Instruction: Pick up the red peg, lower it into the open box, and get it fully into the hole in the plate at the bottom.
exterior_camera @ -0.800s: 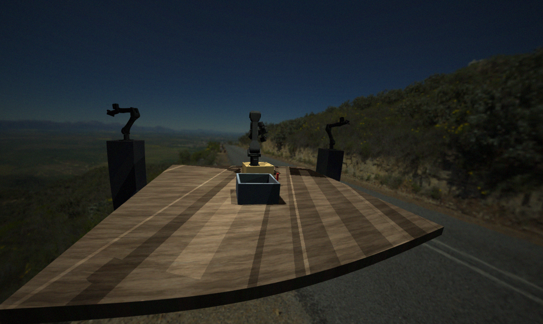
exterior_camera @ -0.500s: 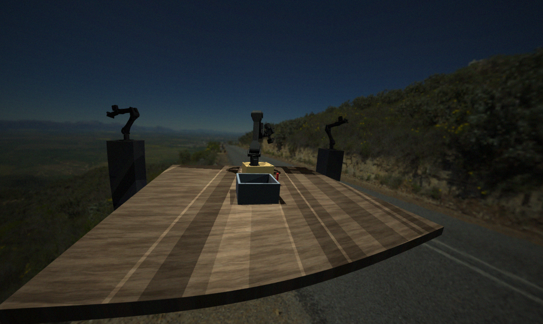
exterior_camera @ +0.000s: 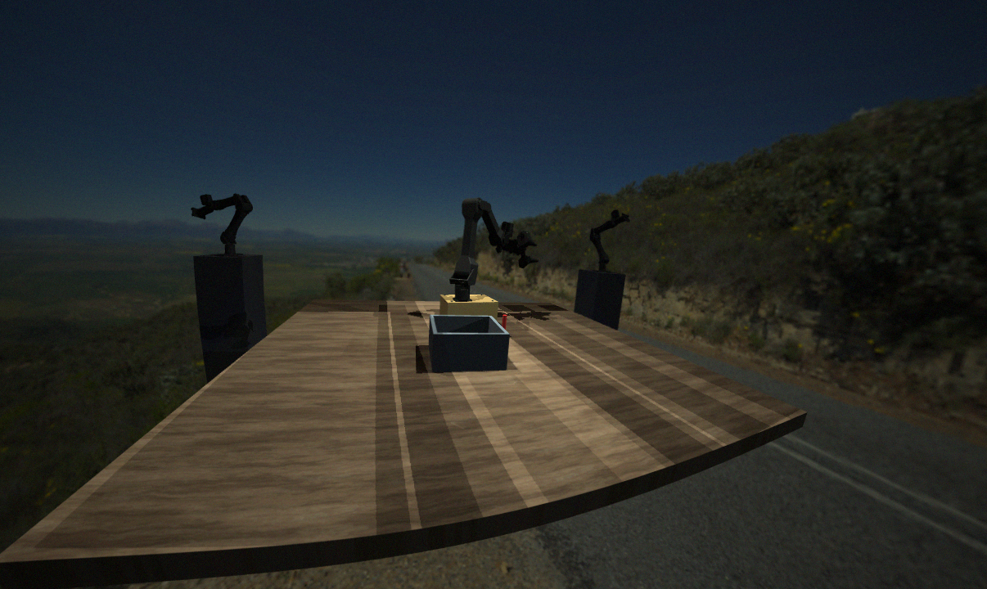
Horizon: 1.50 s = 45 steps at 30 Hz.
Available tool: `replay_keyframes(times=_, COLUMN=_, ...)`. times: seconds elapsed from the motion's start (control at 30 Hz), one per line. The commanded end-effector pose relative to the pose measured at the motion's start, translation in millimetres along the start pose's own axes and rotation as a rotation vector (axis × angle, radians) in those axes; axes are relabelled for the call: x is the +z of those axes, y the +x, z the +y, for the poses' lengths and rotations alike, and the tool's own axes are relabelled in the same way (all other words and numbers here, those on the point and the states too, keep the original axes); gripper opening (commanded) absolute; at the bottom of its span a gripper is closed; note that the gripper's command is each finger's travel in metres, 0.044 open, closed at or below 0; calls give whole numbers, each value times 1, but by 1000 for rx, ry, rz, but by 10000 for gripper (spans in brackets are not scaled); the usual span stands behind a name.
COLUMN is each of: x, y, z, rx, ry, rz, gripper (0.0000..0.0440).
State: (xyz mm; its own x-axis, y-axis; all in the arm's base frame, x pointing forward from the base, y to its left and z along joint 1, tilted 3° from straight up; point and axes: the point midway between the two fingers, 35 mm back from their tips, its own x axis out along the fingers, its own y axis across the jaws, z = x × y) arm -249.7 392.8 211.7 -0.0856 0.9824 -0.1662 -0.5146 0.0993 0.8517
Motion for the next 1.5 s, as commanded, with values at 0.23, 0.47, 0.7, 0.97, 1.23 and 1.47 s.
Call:
replay_keyframes(times=0.23, x=100, y=30, z=-80, rx=-320, ry=-97, rz=-26, gripper=440)
replay_keyframes(times=0.47, x=168, y=16, z=-137, rx=-559, ry=-88, rz=-14, gripper=440)
replay_keyframes(times=0.7, x=221, y=-20, z=-183, rx=-771, ry=-10, rz=7, gripper=440)
replay_keyframes(times=0.97, x=263, y=-73, z=-222, rx=-974, ry=155, rz=17, gripper=440)
replay_keyframes(times=1.23, x=285, y=-128, z=-252, rx=-1147, ry=377, rz=7, gripper=440)
replay_keyframes(times=1.47, x=289, y=-172, z=-276, rx=-1285, ry=588, rz=-11, gripper=440)
